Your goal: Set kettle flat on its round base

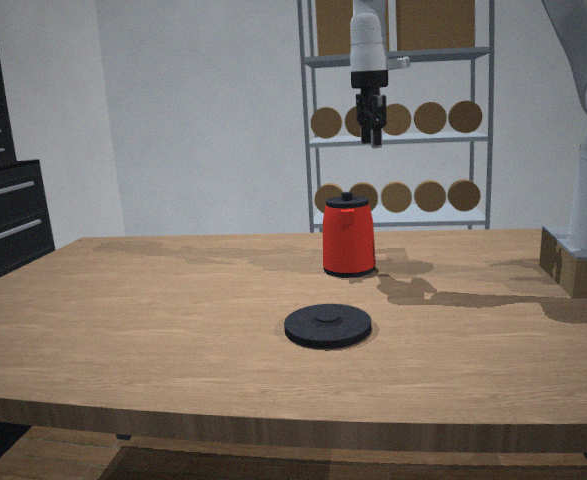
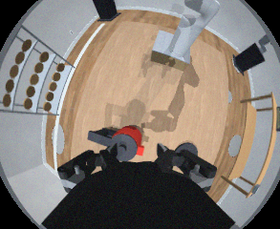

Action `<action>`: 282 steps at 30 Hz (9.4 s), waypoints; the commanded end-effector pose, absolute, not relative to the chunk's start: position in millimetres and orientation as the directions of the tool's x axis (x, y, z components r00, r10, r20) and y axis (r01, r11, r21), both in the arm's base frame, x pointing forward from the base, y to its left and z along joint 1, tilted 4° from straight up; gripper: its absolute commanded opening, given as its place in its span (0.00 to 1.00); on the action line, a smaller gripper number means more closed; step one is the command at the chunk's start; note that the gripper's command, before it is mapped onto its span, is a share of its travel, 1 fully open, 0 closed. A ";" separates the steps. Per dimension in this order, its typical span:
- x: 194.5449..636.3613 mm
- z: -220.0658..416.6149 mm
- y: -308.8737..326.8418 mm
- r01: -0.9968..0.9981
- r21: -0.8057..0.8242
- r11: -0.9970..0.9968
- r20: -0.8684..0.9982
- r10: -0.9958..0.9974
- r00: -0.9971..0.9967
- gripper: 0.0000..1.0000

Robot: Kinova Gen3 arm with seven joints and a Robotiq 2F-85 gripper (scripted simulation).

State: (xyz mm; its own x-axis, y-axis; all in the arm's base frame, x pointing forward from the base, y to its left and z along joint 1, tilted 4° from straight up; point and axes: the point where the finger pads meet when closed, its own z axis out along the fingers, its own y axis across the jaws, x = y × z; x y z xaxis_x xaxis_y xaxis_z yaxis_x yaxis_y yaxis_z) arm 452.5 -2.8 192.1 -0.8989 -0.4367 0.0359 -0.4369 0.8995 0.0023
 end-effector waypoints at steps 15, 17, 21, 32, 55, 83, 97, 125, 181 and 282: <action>453.9 190.8 -4.3 -0.525 0.007 0.851 0.041 -0.525 -0.850 0.80; 454.0 190.6 -4.5 -0.538 0.008 0.843 0.042 -0.538 -0.842 0.80; 454.1 190.4 -4.6 -0.551 0.009 0.834 0.043 -0.551 -0.833 0.80; 454.9 189.0 -5.4 -0.625 0.014 0.781 0.048 -0.624 -0.780 0.80; 456.5 186.5 -7.0 -0.748 0.027 0.663 0.054 -0.748 -0.661 0.80; 459.1 183.0 -9.6 -0.894 0.051 0.445 0.055 -0.895 -0.443 0.80; 460.5 181.4 -10.9 -0.944 0.063 0.324 0.052 -0.945 -0.322 0.80; 463.9 178.2 -14.1 -0.995 0.086 0.053 0.036 -0.998 -0.050 0.80; 472.8 172.7 -22.3 -0.833 0.107 -0.543 -0.031 -0.839 0.543 0.80; 493.5 169.4 -43.1 0.138 0.001 -0.990 -0.112 0.137 0.984 0.80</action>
State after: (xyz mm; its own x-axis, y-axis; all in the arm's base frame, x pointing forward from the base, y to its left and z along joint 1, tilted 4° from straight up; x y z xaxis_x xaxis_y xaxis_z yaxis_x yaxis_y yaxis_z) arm 492.7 -41.3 169.0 0.9851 0.1295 -0.1133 0.1307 -0.9914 0.0030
